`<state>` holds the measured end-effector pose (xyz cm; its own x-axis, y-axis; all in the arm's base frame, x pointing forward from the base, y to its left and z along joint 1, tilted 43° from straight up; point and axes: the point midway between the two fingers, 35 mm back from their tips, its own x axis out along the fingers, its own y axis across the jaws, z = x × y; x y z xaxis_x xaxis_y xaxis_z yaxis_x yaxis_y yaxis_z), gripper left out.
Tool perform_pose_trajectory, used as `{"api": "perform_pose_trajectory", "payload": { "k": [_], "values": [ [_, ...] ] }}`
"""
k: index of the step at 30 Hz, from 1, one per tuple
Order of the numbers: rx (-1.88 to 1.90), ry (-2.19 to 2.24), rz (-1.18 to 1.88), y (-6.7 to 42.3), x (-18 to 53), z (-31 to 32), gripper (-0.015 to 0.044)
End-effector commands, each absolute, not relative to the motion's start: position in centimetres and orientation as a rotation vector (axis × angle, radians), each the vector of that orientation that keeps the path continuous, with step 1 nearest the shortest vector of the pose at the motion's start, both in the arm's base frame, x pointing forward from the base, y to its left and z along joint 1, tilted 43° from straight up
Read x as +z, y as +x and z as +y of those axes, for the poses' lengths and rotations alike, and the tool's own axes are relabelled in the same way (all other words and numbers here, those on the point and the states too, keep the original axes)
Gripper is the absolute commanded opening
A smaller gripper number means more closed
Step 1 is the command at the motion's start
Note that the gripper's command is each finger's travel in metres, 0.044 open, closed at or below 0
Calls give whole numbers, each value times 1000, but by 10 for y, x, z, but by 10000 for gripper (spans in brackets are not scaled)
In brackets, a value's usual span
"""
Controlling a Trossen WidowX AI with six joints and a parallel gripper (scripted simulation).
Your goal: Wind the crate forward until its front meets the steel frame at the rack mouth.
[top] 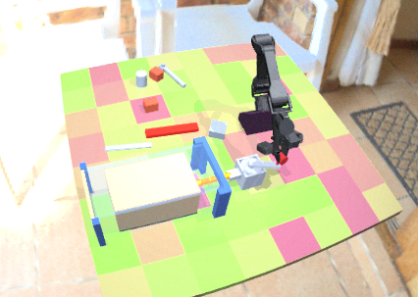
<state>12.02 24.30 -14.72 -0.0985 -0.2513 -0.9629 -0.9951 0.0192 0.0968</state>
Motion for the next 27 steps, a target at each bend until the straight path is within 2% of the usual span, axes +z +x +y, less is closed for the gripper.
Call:
{"api": "perform_pose_trajectory", "payload": {
  "k": [1,27],
  "values": [
    [1132,-1352,1502,114,-140,230,0],
    [1131,-1353,1505,110,-115,201,0]
  ]
}}
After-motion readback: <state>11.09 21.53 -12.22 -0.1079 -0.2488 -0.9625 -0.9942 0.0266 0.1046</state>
